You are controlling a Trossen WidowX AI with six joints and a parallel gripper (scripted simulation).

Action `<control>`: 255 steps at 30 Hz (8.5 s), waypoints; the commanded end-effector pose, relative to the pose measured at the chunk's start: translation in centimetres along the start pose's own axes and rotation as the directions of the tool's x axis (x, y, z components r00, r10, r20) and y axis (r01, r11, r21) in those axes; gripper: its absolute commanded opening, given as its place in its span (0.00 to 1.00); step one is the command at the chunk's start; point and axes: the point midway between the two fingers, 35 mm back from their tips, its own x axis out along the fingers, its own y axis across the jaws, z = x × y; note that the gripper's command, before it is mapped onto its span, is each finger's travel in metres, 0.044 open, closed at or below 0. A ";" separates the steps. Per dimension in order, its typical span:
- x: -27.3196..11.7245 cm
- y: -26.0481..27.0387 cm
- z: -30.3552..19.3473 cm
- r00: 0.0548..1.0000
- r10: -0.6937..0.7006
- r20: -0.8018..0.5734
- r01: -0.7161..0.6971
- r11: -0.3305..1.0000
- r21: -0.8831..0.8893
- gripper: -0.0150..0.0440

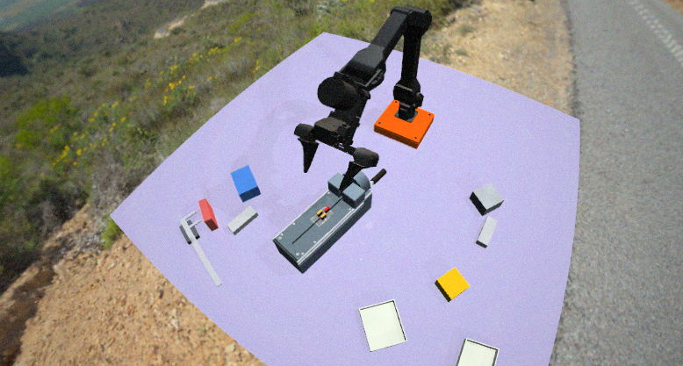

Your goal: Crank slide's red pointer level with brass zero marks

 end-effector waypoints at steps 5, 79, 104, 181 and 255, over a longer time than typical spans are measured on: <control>2.0 0.1 -2.4 1.000 0.005 -0.024 -0.005 1.000 -0.003 1.00; -4.4 7.4 -13.6 0.993 -0.118 -0.022 0.120 0.979 0.165 1.00; -1.6 7.6 -16.2 0.993 -0.118 -0.022 0.120 0.979 0.164 1.00; 0.9 5.1 -19.8 0.993 -0.120 -0.022 0.122 0.979 0.162 0.25; -2.2 1.9 -17.3 0.992 -0.121 -0.023 0.123 0.980 0.158 0.25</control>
